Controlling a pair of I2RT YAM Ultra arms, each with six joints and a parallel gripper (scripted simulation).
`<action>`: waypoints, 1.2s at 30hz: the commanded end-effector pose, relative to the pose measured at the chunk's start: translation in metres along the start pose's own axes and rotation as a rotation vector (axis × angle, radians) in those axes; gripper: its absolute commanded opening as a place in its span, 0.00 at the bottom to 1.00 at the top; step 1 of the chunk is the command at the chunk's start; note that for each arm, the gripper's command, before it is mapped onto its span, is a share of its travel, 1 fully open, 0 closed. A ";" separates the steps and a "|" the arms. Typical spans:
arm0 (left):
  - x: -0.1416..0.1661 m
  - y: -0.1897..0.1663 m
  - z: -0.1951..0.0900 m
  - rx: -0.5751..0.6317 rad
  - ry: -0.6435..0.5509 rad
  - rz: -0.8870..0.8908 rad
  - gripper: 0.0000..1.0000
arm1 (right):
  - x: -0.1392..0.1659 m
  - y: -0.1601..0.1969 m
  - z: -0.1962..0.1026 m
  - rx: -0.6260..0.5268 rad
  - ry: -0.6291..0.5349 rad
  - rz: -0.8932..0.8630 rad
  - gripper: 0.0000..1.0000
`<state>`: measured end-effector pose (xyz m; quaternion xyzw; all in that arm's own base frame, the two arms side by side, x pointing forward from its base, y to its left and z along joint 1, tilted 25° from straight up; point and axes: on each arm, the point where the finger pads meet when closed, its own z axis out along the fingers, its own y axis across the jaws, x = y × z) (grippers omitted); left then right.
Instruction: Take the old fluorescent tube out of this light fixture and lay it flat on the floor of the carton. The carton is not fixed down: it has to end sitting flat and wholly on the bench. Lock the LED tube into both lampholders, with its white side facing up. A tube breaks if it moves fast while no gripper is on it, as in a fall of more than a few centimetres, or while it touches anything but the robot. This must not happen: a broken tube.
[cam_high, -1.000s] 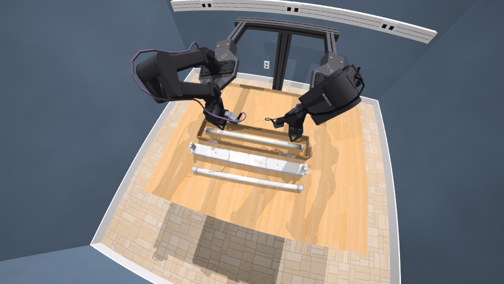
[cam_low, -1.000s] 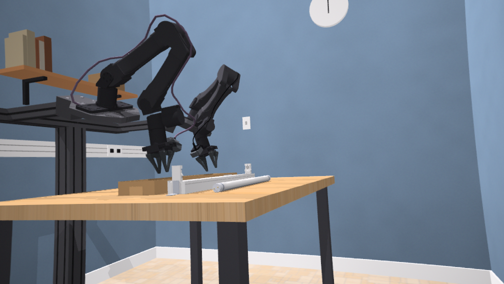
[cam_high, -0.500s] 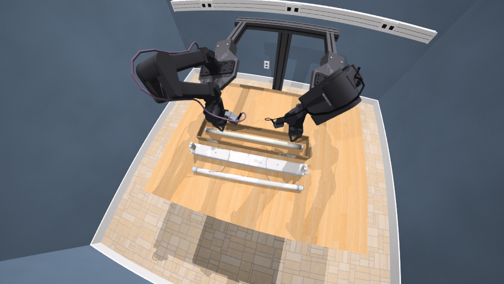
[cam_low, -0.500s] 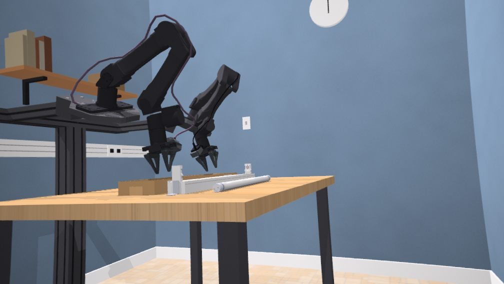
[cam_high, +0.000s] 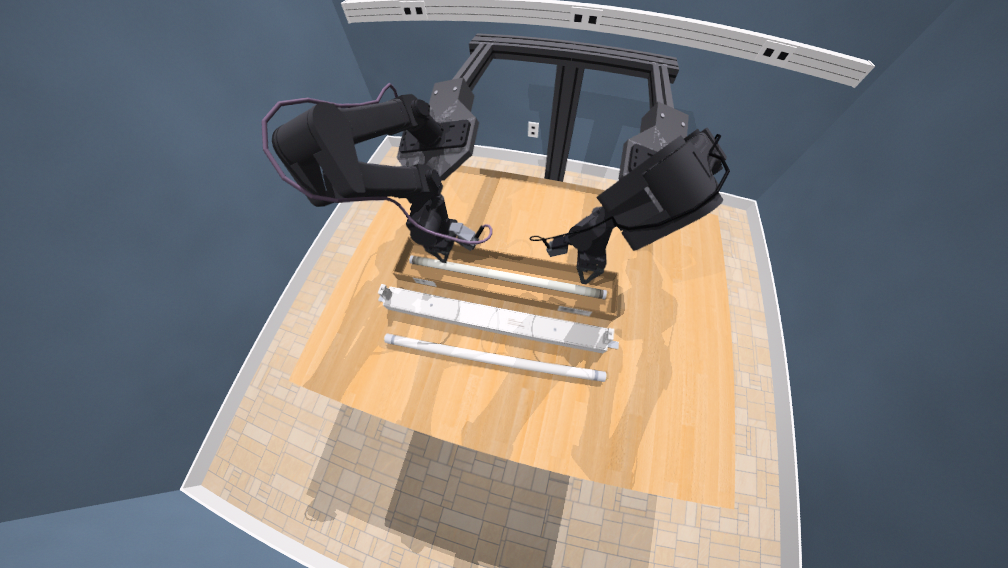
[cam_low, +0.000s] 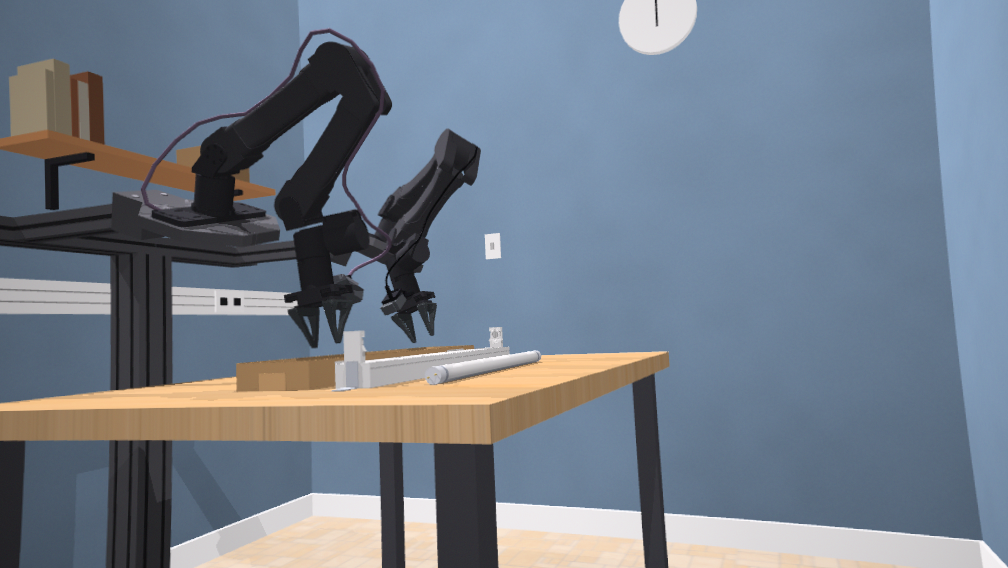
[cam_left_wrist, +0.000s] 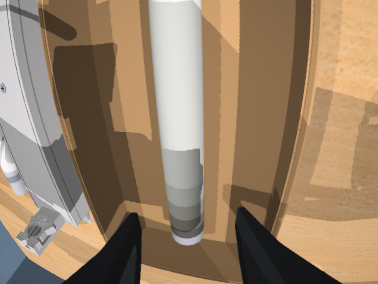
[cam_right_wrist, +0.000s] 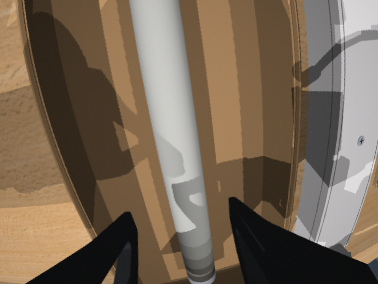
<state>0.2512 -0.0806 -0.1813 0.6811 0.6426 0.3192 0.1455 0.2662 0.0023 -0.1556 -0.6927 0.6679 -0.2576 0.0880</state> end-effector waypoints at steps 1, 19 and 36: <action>0.005 -0.011 0.001 0.032 0.013 0.011 0.49 | -0.003 0.009 -0.001 -0.026 -0.011 -0.011 0.49; -0.019 0.006 0.002 0.068 0.009 0.023 0.49 | -0.010 -0.018 0.003 -0.048 0.011 0.184 0.49; -0.049 0.055 -0.016 0.175 0.049 0.035 0.49 | -0.023 -0.076 -0.015 -0.120 0.065 0.612 0.49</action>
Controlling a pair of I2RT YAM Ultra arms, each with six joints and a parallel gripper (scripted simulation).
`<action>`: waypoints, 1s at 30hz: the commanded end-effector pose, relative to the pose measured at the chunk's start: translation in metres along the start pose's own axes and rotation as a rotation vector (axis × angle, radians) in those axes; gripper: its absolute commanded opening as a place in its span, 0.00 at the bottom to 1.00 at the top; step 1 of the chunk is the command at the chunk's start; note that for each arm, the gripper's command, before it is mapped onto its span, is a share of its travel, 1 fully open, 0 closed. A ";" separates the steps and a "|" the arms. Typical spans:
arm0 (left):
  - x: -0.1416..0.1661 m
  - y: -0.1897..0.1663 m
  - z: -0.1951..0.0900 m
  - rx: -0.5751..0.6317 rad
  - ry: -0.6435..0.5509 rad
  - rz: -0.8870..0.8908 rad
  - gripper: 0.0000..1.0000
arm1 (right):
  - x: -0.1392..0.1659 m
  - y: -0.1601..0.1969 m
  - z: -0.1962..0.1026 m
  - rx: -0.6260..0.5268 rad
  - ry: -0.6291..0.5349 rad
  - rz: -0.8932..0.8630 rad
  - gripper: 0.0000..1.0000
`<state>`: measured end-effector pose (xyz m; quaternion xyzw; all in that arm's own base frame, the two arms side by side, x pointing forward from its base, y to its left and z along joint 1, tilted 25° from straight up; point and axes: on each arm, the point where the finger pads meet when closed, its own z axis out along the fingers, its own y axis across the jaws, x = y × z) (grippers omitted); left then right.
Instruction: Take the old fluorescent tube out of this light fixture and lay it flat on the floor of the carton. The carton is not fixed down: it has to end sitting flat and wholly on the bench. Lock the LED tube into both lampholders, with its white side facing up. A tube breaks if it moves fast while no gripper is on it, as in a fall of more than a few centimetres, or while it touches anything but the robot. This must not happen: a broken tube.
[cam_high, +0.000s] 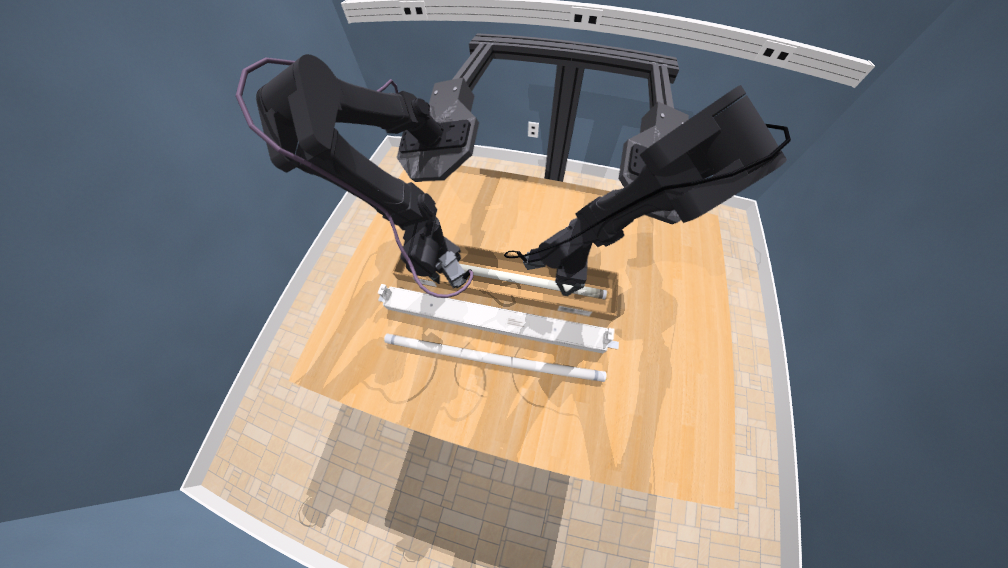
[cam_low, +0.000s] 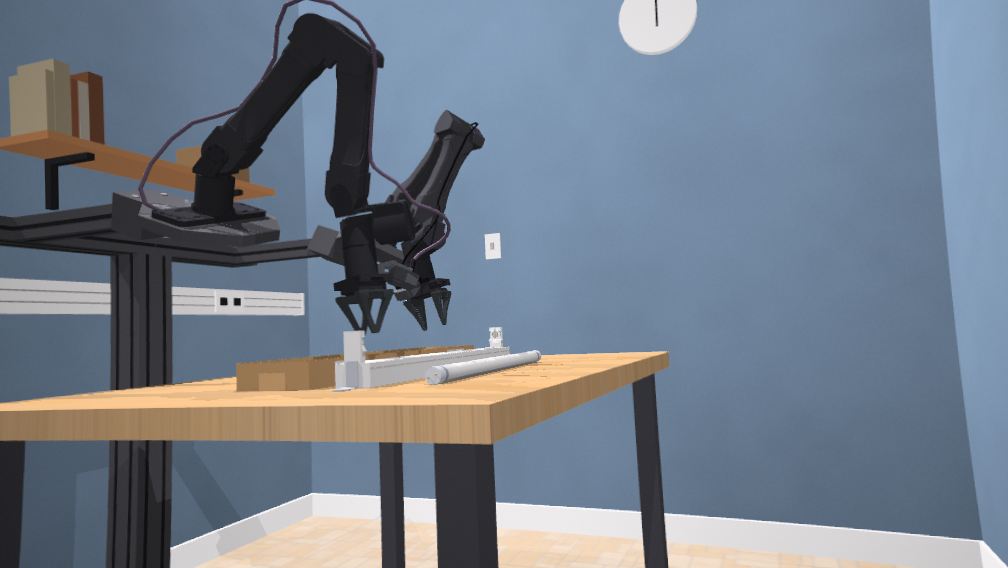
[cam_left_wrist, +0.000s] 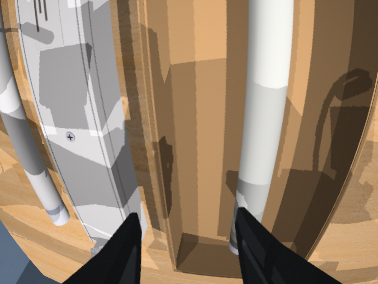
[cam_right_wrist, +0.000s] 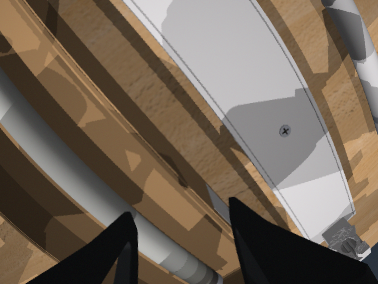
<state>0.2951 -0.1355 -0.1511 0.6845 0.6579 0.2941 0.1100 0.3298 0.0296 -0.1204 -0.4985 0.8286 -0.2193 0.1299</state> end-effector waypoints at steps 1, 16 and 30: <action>-0.003 -0.002 -0.013 0.097 0.043 0.039 0.49 | -0.005 -0.003 -0.013 -0.071 0.072 0.139 0.49; -0.012 0.043 -0.060 0.162 0.072 0.039 0.49 | -0.028 -0.038 -0.056 -0.083 0.130 0.443 0.49; -0.018 0.084 -0.025 0.257 0.066 0.063 0.49 | -0.051 -0.079 -0.030 -0.104 0.206 0.884 0.49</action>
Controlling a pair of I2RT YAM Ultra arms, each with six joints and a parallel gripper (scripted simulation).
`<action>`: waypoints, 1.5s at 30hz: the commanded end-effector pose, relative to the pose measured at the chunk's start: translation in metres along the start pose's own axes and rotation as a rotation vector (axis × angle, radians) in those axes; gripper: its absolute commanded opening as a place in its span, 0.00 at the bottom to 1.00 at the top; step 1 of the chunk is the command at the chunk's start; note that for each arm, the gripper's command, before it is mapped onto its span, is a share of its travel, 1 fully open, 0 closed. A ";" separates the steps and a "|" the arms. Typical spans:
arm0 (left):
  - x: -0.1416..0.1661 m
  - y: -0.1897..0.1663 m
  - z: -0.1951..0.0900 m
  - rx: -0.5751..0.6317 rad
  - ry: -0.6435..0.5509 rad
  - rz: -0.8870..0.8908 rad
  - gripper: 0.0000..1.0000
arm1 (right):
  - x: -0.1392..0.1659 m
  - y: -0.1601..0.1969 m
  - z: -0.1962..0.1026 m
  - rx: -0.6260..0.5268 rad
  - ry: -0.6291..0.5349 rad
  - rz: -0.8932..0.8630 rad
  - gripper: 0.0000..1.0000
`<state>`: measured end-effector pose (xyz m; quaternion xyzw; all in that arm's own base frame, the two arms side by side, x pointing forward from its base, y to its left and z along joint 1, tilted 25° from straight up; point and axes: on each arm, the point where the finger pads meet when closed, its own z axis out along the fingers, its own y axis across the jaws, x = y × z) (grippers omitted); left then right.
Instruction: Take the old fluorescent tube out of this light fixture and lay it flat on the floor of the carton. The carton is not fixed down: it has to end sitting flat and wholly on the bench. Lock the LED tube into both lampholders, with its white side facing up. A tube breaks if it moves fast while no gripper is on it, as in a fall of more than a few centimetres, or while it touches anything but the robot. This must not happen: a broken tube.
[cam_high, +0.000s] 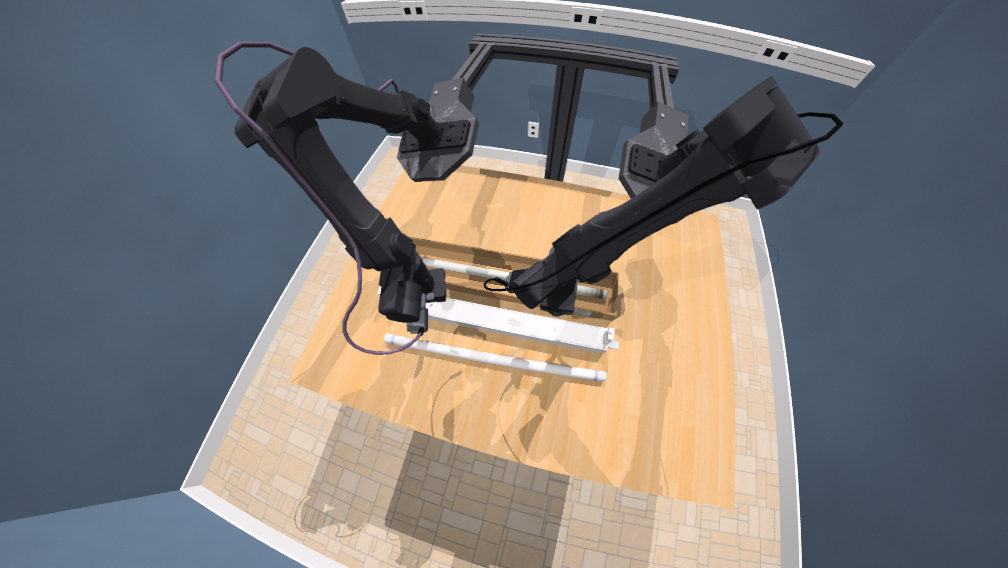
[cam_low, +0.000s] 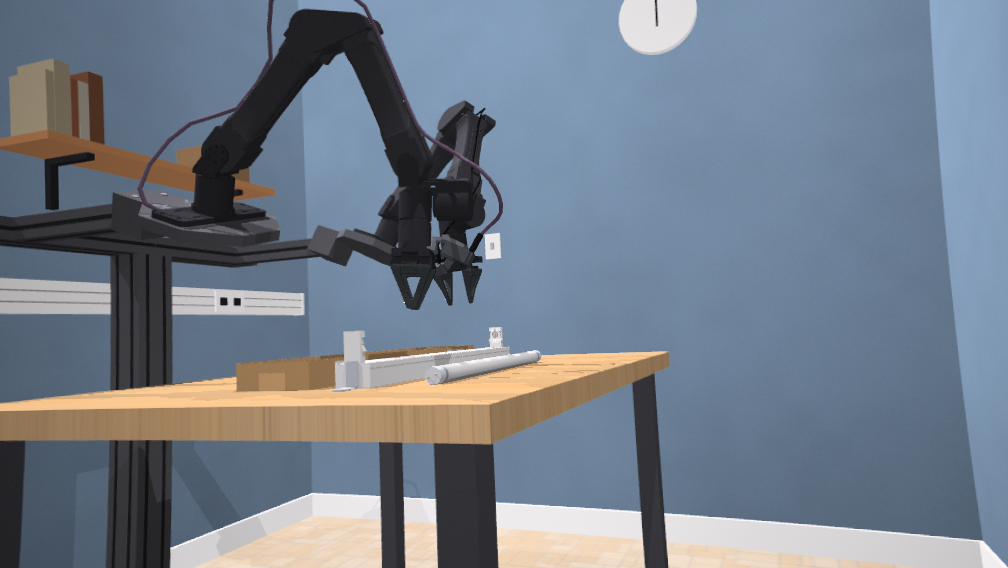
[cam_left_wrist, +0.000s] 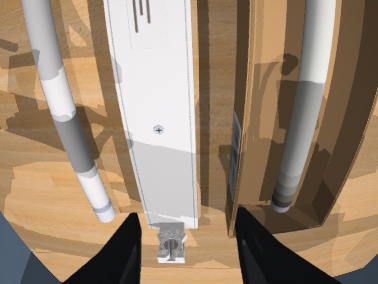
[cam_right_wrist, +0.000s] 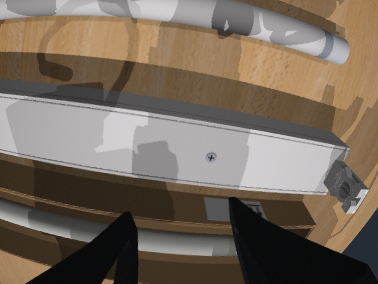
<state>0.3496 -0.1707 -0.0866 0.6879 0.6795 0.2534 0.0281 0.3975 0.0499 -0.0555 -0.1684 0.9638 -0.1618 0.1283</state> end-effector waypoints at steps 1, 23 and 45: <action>0.001 0.001 0.005 0.076 0.015 0.049 0.49 | -0.004 -0.001 0.001 -0.015 0.079 0.174 0.49; 0.012 0.060 0.036 0.241 0.001 0.055 0.49 | -0.054 -0.033 0.022 0.029 0.214 0.863 0.49; 0.030 0.097 0.058 0.288 -0.024 0.014 0.49 | -0.075 -0.054 0.038 0.078 0.251 1.157 0.49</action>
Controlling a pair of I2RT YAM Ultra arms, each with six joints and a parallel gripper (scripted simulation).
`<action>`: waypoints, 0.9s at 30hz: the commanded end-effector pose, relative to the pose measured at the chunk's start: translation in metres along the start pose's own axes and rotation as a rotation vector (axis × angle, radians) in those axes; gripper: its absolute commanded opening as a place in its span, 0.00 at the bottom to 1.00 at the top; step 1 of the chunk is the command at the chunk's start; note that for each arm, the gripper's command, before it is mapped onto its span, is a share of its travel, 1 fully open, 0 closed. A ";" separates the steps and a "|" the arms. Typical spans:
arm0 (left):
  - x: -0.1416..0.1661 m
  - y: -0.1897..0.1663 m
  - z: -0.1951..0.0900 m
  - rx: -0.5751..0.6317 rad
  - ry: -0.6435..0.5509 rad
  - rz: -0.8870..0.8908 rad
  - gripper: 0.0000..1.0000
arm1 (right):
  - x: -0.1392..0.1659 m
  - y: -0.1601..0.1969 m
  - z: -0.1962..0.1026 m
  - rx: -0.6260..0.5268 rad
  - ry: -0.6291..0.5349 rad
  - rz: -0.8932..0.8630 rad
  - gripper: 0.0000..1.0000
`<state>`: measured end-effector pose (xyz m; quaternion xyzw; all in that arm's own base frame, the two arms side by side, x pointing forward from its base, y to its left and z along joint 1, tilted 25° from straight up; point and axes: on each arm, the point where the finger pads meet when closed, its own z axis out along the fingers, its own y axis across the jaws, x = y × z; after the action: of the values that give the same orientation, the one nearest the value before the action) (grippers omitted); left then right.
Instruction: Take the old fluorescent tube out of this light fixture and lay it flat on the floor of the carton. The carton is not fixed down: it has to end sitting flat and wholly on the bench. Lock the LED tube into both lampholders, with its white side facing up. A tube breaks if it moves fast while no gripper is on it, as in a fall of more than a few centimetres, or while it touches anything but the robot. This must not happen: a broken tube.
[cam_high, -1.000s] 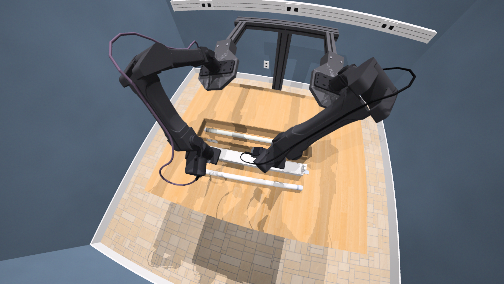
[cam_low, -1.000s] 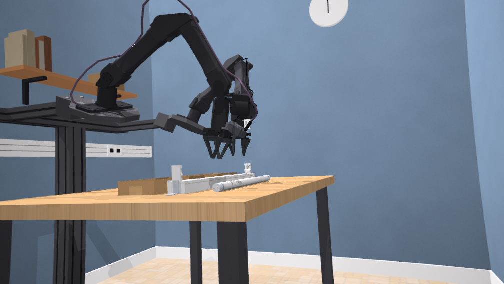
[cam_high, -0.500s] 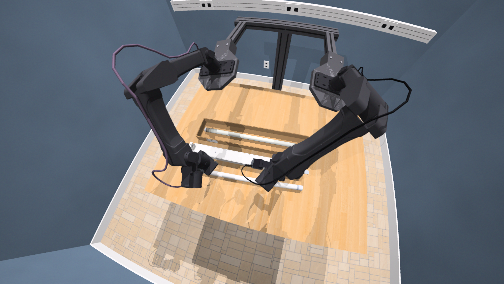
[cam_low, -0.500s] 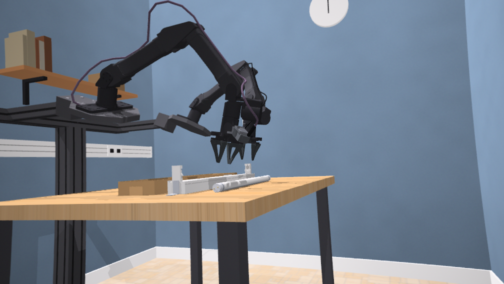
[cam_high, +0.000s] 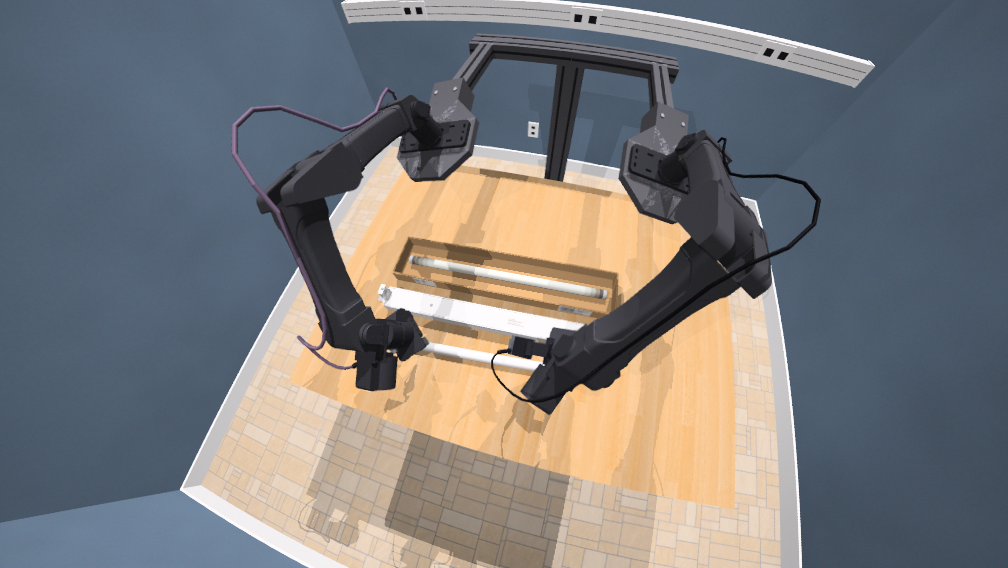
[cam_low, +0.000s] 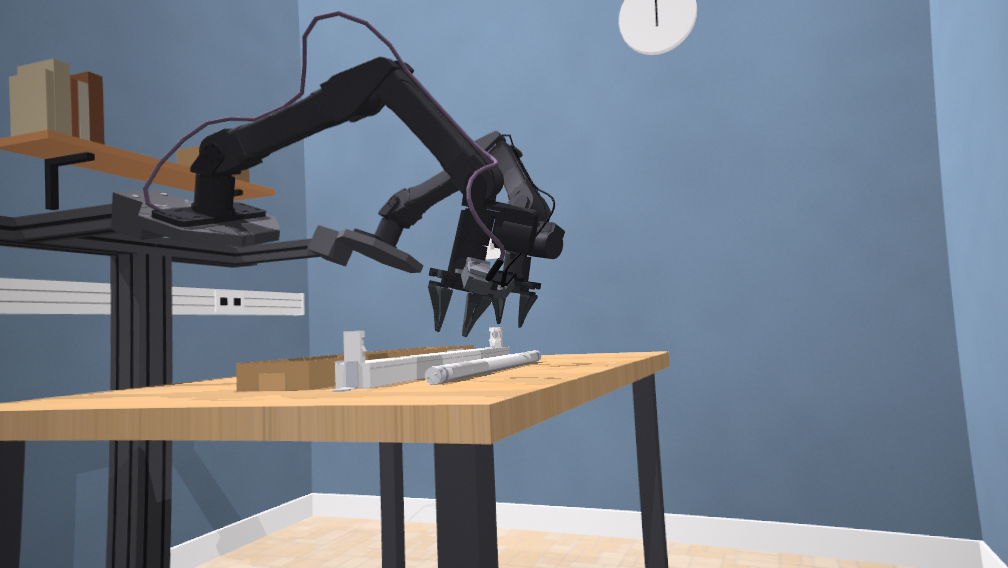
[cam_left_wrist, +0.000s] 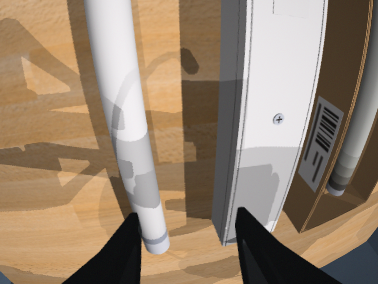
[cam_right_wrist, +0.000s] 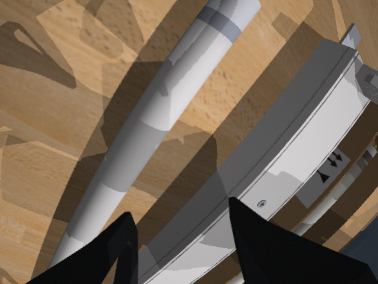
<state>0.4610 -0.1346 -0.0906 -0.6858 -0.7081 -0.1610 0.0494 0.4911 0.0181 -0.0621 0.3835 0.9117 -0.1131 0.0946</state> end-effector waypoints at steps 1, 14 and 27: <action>0.001 -0.001 0.000 0.042 -0.004 0.027 0.49 | 0.000 0.003 -0.005 0.023 0.018 0.065 0.49; 0.023 0.019 0.009 0.094 -0.025 0.007 0.49 | -0.018 -0.003 0.006 0.066 0.056 0.354 0.49; 0.037 0.029 0.014 0.137 -0.047 0.007 0.49 | -0.028 -0.003 0.009 0.097 0.064 0.568 0.49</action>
<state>0.4923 -0.0948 -0.0905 -0.6782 -0.7224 -0.1141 0.0710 0.5093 -0.0051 -0.0713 0.5981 0.7900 -0.1070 0.0819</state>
